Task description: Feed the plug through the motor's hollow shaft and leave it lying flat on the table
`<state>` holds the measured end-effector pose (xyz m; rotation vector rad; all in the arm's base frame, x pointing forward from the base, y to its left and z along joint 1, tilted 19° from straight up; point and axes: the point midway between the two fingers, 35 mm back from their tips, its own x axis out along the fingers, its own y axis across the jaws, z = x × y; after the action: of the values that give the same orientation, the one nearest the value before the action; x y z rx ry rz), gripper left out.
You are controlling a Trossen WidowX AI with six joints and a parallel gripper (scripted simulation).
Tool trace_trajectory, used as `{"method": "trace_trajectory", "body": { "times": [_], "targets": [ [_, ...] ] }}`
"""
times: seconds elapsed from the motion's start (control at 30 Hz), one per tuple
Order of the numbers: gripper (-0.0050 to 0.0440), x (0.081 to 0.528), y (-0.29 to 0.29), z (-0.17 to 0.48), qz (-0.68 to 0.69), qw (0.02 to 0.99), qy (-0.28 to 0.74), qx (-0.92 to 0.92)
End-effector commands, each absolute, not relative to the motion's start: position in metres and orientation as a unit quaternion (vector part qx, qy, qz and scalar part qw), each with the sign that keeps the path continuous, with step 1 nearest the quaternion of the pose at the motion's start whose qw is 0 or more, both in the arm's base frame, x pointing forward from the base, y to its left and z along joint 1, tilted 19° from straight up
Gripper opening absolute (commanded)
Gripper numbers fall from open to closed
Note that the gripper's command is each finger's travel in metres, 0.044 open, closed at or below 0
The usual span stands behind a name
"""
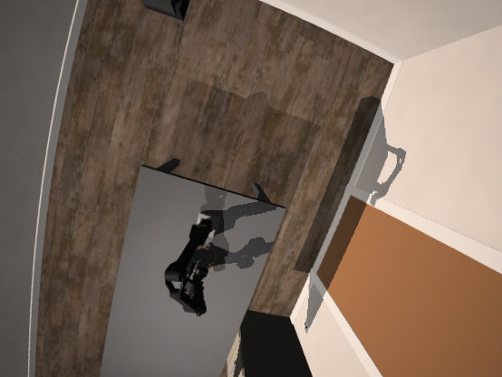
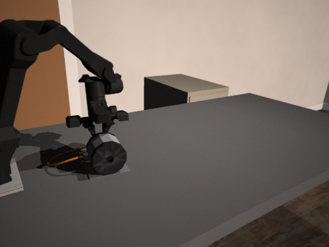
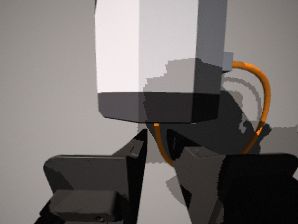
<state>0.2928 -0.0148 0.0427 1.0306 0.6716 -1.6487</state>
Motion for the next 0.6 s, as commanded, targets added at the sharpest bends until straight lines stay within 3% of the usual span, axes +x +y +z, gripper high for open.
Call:
{"method": "trace_trajectory", "body": {
  "times": [0.0, 0.3, 0.57],
  "targets": [
    [0.0100, 0.2932, -0.0142, 0.0404, -0.689, 0.514, 0.279, 0.429],
    [0.0100, 0.2920, -0.0181, 0.0372, -0.689, 0.514, 0.279, 0.429],
    [0.0047, 0.2936, -0.0171, 0.0394, -0.688, 0.513, 0.277, 0.432]
  ]
}}
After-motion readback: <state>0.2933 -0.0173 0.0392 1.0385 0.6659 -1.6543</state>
